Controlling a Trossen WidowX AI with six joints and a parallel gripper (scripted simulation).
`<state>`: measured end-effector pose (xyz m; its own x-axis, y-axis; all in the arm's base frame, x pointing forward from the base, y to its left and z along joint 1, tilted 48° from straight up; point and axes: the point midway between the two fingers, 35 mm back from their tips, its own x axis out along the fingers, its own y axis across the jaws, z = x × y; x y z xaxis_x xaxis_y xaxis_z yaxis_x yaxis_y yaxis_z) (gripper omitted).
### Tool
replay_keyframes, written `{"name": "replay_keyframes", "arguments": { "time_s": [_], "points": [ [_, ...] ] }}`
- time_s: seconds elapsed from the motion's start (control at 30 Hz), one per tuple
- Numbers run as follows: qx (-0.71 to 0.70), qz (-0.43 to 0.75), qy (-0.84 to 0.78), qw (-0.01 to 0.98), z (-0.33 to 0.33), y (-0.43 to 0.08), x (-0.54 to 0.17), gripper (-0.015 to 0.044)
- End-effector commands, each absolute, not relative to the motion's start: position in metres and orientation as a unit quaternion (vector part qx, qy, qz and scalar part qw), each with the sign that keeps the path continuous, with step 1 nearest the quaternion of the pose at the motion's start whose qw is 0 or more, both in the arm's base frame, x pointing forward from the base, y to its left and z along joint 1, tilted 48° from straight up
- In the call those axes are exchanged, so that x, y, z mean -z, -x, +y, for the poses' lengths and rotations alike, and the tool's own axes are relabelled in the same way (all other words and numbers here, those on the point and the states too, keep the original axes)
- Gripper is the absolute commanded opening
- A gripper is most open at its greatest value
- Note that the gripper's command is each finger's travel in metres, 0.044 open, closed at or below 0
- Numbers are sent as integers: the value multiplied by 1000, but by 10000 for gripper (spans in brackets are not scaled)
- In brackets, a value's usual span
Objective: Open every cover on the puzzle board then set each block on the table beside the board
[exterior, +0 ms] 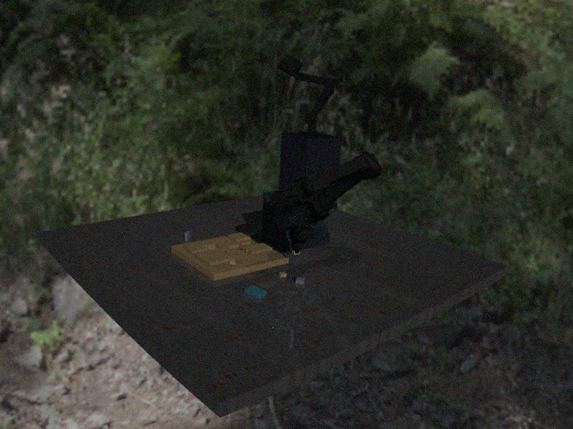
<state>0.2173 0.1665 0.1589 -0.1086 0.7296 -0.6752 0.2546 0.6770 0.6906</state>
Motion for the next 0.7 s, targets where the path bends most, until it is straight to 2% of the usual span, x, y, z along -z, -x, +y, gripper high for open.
{"name": "replay_keyframes", "arguments": {
  "time_s": [0.0, 0.67],
  "points": [
    [-206, 715, -344, 573, 172, -217, -153, 80],
    [-207, 714, -345, 573, 196, -212, -132, 80]
  ]
}}
